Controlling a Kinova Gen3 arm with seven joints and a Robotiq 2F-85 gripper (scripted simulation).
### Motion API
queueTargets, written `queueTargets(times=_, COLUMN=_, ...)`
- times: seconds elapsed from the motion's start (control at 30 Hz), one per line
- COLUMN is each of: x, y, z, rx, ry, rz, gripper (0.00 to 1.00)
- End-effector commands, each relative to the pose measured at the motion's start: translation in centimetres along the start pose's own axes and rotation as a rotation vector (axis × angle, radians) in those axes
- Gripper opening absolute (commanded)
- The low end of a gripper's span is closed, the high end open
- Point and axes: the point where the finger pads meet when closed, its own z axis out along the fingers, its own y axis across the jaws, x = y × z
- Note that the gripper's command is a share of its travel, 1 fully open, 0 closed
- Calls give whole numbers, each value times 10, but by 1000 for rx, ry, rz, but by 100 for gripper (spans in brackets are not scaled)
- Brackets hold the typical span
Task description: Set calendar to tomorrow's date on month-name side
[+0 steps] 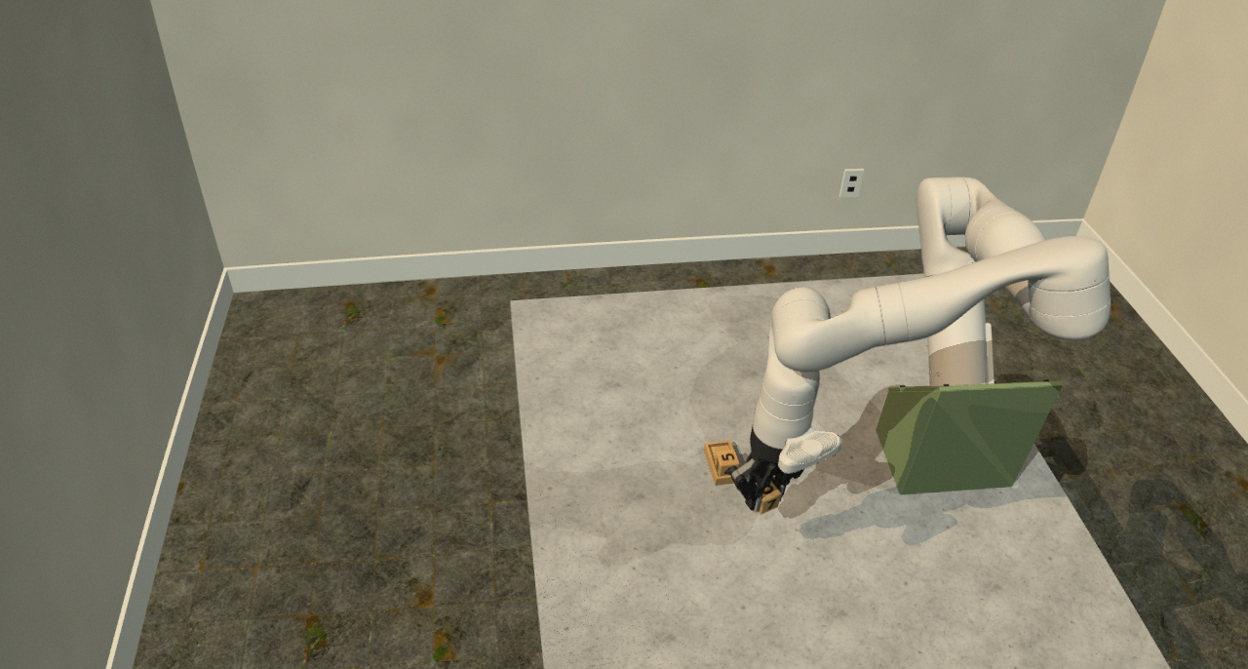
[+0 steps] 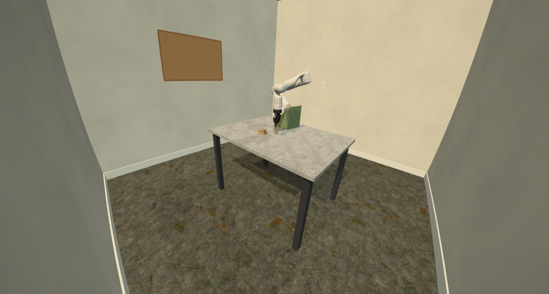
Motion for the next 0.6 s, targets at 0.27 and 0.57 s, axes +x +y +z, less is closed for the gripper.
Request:
queueTargets(times=0.27, x=0, y=1, z=7, rx=-2, ry=0, rz=-1, gripper=28)
queueTargets(times=0.57, x=0, y=1, z=36, rx=-2, ry=0, rz=-1, gripper=28)
